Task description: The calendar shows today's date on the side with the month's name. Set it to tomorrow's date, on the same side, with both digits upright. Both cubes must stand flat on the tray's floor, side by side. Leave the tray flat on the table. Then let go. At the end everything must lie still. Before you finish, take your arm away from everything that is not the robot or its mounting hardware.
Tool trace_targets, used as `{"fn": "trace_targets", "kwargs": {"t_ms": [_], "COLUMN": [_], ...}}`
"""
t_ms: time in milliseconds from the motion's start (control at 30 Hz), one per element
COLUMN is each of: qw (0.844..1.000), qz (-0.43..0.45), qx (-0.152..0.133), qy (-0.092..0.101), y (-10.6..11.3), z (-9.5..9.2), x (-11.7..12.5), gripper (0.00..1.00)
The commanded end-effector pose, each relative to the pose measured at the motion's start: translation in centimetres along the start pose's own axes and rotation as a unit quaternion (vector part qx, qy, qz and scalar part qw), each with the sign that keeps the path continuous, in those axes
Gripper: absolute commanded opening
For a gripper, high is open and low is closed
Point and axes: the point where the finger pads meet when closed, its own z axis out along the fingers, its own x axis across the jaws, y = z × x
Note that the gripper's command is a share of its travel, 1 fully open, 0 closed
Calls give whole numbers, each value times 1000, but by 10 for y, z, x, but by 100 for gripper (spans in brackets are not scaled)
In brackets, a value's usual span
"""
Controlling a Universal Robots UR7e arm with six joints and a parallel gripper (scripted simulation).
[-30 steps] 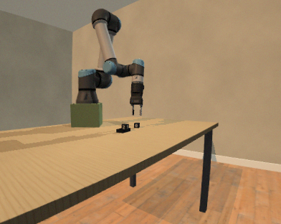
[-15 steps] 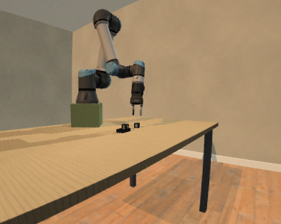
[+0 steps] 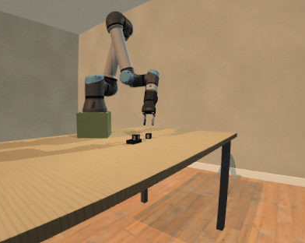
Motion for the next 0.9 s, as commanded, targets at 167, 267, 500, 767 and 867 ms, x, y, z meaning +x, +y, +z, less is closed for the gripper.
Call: {"fn": "trace_targets", "kwargs": {"t_ms": [167,267,500,767,867], "qw": [999,999,997,989,986], "qz": [2,2,3,3,2], "qx": [-41,-42,-73,-146,-165], "qy": [2,2,-4,-3,1], "y": [-1,-1,-1,-3,-3], "z": [-1,-1,1,1,0], "x": [1,1,-1,0,1], "gripper": [87,87,87,87,87]}}
